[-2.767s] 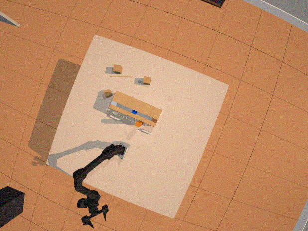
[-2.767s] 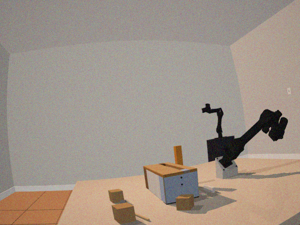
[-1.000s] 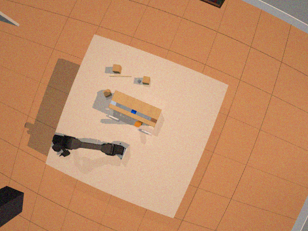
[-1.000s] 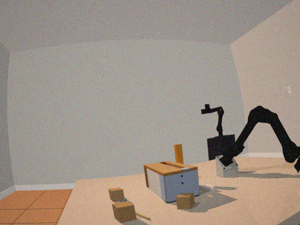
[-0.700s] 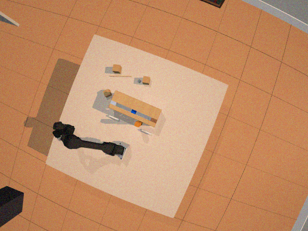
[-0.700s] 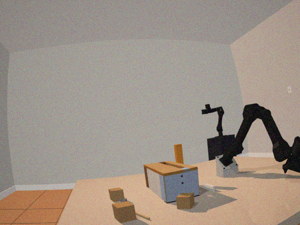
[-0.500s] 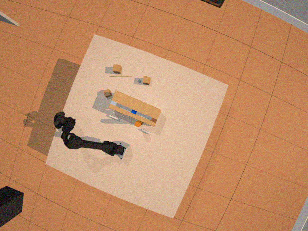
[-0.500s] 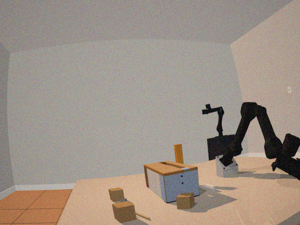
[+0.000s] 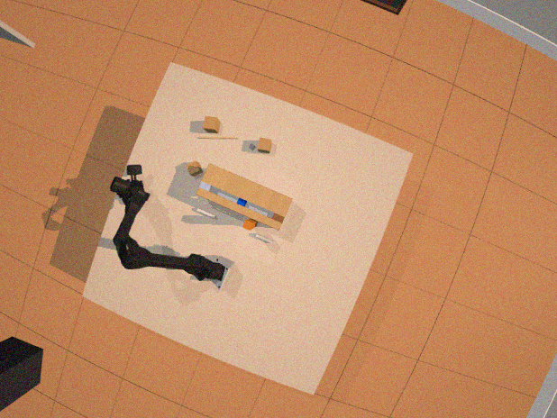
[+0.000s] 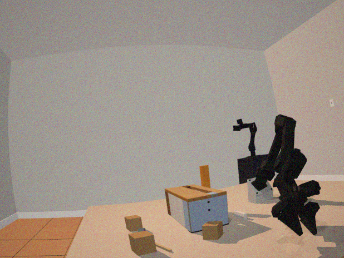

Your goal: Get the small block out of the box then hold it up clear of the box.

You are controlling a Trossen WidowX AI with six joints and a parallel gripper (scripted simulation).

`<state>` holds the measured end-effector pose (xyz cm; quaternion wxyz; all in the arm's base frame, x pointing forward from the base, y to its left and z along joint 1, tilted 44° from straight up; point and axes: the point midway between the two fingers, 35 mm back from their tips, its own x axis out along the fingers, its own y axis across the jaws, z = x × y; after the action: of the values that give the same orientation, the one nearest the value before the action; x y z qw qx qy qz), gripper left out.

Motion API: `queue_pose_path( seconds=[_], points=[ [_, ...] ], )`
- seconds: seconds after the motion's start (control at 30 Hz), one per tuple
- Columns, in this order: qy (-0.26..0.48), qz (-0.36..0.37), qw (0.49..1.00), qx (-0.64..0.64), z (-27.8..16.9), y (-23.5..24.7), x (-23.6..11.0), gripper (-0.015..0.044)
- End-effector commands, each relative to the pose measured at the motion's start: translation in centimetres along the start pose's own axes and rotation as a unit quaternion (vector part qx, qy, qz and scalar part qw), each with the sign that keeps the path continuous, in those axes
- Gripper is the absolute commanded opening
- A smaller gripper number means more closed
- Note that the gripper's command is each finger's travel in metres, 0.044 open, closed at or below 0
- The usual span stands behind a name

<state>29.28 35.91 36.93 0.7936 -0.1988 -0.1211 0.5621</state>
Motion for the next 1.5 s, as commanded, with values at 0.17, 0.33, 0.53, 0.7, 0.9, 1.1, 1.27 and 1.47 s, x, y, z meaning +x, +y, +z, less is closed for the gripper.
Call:
queue_pose_path(
  seconds=[0.17, 0.33, 0.53, 0.7, 0.9, 1.1, 1.27, 1.47],
  points=[
    [0.164, -0.126, 0.978, 0.033, -10.1, -10.3, -6.5, 0.0400],
    [0.253, -0.190, 0.947, 0.060, -15.3, -14.7, -12.3, 0.0400],
    [0.353, -0.259, 0.893, 0.101, -20.7, -18.3, -21.0, 0.0400],
    [0.419, -0.309, 0.846, 0.112, -23.6, -20.4, -28.6, 0.0400],
    [0.479, -0.255, 0.833, 0.106, -27.0, -19.1, -32.3, 0.0400],
    [0.535, -0.164, 0.821, 0.111, -30.8, -16.2, -37.5, 0.0400],
    [0.539, -0.034, 0.830, 0.136, -33.7, -11.2, -41.7, 0.0400],
    [0.425, 0.110, 0.881, 0.176, -33.8, -4.0, -44.8, 0.0400]
  ],
)
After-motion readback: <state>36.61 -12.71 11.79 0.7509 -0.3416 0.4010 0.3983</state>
